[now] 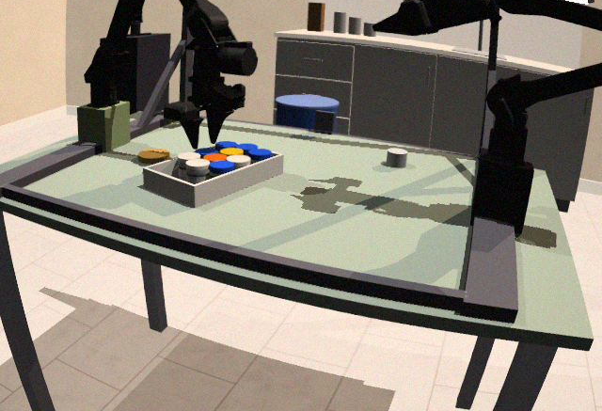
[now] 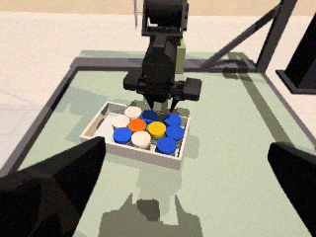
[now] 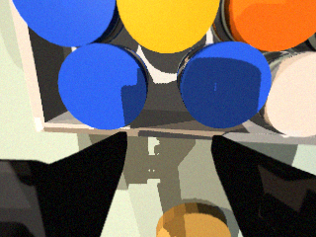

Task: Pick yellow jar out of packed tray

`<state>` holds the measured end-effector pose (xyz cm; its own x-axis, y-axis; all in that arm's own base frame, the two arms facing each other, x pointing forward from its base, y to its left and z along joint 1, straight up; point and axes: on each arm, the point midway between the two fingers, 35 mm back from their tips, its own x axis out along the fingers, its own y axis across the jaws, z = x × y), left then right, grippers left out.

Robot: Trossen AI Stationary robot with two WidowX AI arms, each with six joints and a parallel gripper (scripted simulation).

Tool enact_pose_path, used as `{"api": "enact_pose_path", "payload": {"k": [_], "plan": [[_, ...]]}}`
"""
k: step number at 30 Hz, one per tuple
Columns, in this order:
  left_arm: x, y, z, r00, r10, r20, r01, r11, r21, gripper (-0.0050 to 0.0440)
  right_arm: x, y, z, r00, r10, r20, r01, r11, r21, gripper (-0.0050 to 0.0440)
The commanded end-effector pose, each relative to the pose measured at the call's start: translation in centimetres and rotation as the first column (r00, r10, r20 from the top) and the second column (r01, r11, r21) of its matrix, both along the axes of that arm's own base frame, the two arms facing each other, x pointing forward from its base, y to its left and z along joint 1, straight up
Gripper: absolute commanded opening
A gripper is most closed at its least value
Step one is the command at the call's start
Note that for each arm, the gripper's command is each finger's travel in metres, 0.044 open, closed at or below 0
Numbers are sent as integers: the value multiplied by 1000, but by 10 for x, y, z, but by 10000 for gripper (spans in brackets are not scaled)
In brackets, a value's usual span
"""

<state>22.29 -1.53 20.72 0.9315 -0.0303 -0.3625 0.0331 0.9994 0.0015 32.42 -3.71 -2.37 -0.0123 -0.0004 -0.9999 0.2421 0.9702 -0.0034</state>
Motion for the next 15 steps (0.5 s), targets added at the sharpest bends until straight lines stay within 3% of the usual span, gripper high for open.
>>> {"api": "enact_pose_path", "payload": {"k": [1, 9, 12, 15], "plan": [[1, 1, 6, 1000, 3, 14, -3, 1000, 1, 440, 14, 0, 22, 998, 9, 61, -8, 1000, -5, 250], [1, 1, 6, 1000, 3, 14, -3, 1000, 1, 440, 12, -1, 58, 998, 8, 62, -8, 1000, -6, 249], [1, 1, 6, 1000, 3, 14, -3, 1000, 1, 440, 16, -3, 54, 998, -3, 63, 4, 1000, -11, 321], [1, 1, 6, 1000, 3, 14, -3, 1000, 1, 440, 27, -7, 50, 993, -65, 95, 68, 997, -28, 327]]}}
